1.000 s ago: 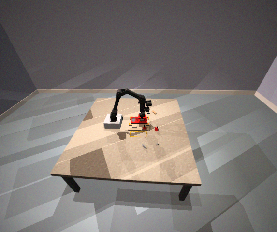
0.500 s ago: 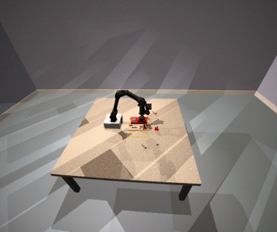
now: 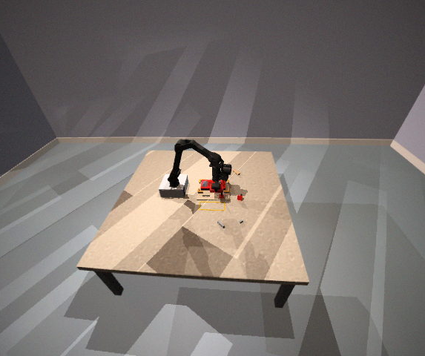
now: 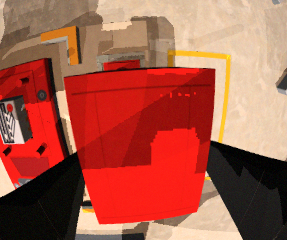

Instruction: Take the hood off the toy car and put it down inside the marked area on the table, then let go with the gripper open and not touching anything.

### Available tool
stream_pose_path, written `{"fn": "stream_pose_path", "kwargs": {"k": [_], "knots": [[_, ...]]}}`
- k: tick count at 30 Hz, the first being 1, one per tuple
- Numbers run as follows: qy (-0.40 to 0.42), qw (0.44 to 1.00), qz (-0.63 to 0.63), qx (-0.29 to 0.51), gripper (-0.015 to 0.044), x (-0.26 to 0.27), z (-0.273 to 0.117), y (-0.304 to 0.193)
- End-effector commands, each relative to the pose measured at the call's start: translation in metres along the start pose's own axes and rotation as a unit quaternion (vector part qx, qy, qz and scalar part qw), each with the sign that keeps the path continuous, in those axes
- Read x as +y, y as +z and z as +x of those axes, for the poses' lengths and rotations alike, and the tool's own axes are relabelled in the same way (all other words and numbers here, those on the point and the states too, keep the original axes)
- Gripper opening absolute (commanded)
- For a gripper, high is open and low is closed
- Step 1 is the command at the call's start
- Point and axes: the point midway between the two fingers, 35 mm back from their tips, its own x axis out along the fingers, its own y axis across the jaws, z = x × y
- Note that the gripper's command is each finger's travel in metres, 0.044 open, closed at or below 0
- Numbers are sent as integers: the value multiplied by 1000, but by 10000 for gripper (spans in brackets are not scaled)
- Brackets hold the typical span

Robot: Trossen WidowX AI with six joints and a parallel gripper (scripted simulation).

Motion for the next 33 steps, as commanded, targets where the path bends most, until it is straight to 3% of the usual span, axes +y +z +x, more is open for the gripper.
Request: {"fn": "stream_pose_path", "kwargs": {"k": [1, 21, 33], "knots": [[-3, 1000, -3, -5, 0, -14, -4, -4], [-7, 1000, -5, -4, 0, -81, -7, -31], [-7, 1000, -5, -4, 0, -83, -3, -32]]}}
